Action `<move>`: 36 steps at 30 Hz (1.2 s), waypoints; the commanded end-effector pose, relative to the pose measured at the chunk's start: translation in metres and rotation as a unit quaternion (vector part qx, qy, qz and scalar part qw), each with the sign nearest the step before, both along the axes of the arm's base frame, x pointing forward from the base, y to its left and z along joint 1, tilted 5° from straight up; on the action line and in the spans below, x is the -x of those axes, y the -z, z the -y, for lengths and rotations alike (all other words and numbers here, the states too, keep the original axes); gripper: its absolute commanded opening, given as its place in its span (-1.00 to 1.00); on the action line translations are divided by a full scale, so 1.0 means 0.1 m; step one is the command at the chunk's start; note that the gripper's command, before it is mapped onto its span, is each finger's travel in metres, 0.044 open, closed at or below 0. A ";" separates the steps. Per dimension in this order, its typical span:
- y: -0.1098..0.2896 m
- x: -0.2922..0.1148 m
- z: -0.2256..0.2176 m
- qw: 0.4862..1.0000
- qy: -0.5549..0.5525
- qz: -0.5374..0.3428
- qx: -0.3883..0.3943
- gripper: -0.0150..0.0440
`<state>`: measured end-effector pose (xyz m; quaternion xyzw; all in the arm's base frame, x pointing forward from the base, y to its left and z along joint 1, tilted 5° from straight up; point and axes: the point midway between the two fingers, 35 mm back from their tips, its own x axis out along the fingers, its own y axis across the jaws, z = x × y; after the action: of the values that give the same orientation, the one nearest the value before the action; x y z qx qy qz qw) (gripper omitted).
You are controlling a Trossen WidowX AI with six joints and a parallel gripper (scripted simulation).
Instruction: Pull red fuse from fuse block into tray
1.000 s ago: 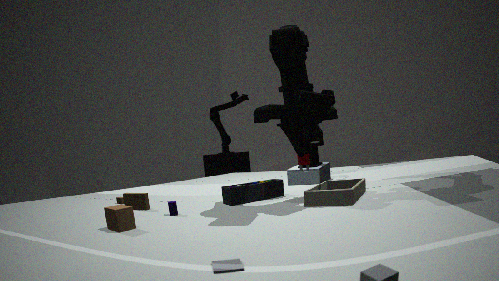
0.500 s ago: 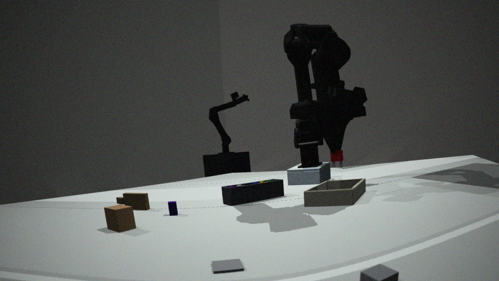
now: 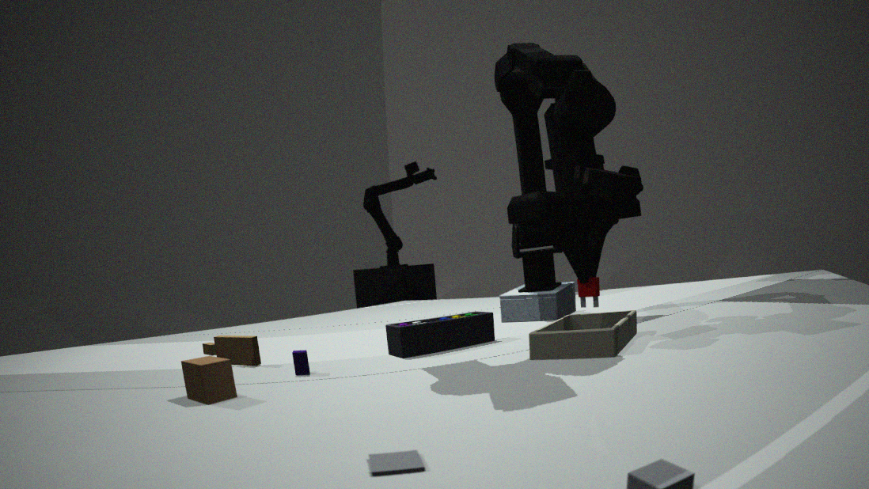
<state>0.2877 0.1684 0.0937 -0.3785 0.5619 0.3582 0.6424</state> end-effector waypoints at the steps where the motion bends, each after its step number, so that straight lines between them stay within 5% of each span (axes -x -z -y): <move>1: 0.08 0.00 0.01 1.000 0.002 -0.002 0.004 -0.49; 12: 0.22 -0.01 0.01 1.000 0.002 -0.002 0.004 -0.49; 25: 0.15 -0.01 0.00 1.000 0.001 -0.001 0.001 0.63; 28: -0.15 0.03 0.02 1.000 0.002 -0.002 0.004 0.63; 36: -0.18 0.03 0.02 1.000 0.002 -0.002 0.004 0.63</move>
<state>0.2844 0.1670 0.1117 -0.3785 0.5634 0.3583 0.6410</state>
